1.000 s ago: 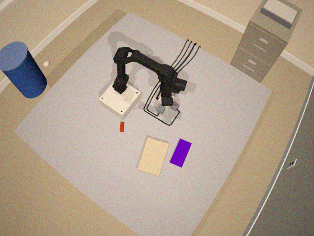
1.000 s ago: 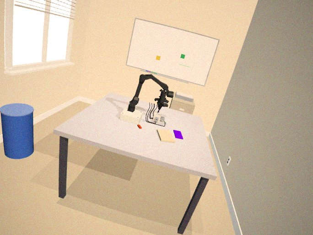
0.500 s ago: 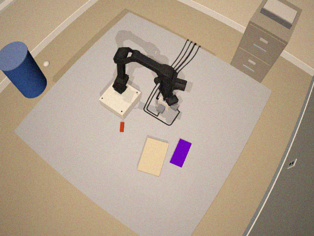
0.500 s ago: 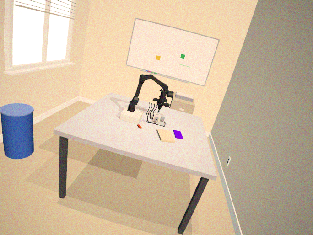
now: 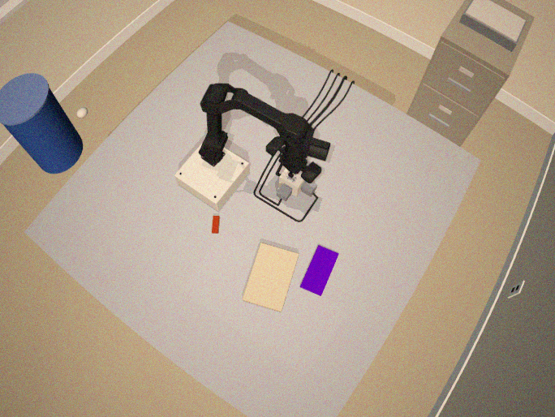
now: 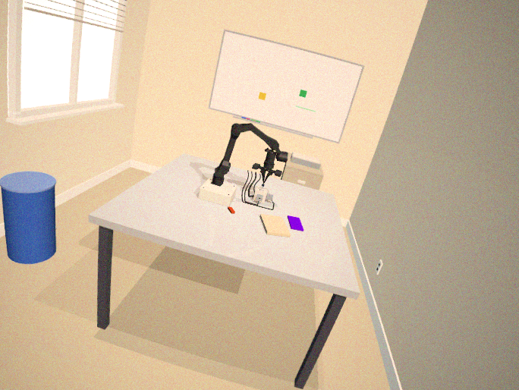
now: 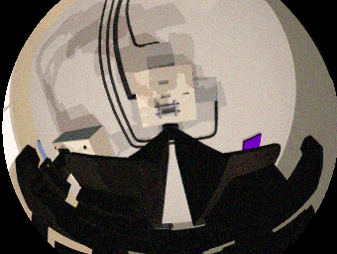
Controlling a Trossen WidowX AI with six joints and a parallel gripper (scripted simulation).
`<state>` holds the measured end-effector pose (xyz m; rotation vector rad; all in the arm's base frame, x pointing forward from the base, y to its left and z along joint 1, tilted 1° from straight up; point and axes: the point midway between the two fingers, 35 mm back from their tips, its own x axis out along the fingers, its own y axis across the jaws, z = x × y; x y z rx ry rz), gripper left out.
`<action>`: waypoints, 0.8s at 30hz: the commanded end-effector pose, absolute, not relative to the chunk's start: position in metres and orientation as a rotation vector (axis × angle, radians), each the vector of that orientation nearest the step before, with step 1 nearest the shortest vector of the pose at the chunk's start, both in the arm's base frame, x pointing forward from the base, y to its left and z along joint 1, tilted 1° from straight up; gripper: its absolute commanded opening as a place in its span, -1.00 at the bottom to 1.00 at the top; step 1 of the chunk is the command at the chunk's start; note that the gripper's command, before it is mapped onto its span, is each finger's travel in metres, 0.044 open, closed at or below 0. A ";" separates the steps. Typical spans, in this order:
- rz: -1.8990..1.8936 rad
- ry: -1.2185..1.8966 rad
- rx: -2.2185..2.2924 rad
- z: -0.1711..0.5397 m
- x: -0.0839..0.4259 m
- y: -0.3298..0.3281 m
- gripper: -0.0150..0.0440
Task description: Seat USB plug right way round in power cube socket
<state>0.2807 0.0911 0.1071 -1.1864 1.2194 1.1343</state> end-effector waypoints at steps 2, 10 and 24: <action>1.218 1.167 -1.272 0.107 0.281 0.091 -0.49; 1.222 1.165 -1.275 0.107 0.281 0.091 -0.49; 1.220 1.163 -1.267 0.106 0.281 0.092 -0.49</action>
